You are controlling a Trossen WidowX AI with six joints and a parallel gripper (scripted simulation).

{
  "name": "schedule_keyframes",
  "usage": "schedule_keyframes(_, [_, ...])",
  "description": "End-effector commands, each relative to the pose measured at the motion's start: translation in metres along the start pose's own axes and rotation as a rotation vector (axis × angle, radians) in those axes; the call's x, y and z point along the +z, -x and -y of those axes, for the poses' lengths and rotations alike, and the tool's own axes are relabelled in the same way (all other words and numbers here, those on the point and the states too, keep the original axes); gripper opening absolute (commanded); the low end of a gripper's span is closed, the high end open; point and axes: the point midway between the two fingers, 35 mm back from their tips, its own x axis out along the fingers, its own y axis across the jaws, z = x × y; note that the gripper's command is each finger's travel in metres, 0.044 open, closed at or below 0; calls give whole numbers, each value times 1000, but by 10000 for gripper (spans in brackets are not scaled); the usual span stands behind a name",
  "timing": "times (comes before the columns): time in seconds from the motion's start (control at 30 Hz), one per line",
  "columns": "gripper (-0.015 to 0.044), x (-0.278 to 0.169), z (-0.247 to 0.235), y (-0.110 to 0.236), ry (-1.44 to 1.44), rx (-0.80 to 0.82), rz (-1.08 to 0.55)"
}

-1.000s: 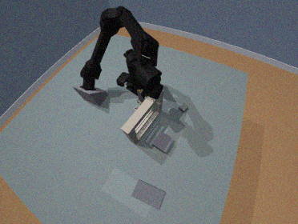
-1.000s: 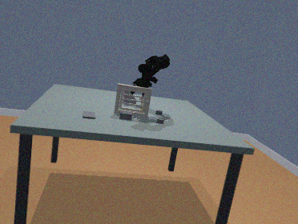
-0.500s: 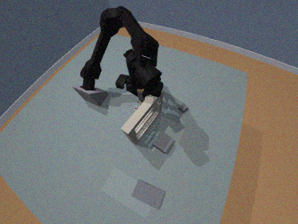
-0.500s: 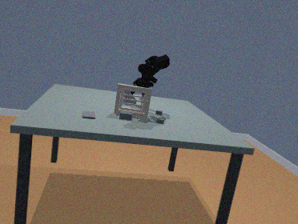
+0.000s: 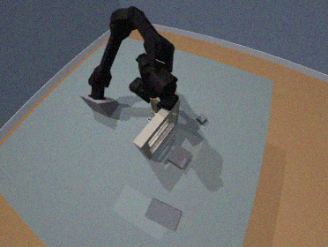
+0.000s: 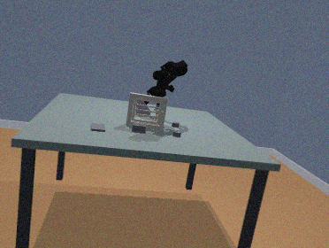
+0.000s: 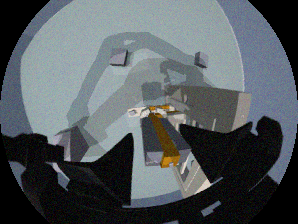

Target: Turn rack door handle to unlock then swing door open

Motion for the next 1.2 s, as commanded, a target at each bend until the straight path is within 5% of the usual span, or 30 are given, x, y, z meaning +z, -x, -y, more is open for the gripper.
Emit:
schedule_keyframes(0.0, [295, 0, 2, -2, -169, 1, 2])
schedule_keyframes(1.17, [295, 0, 2, -2, -1903, 2, 1])
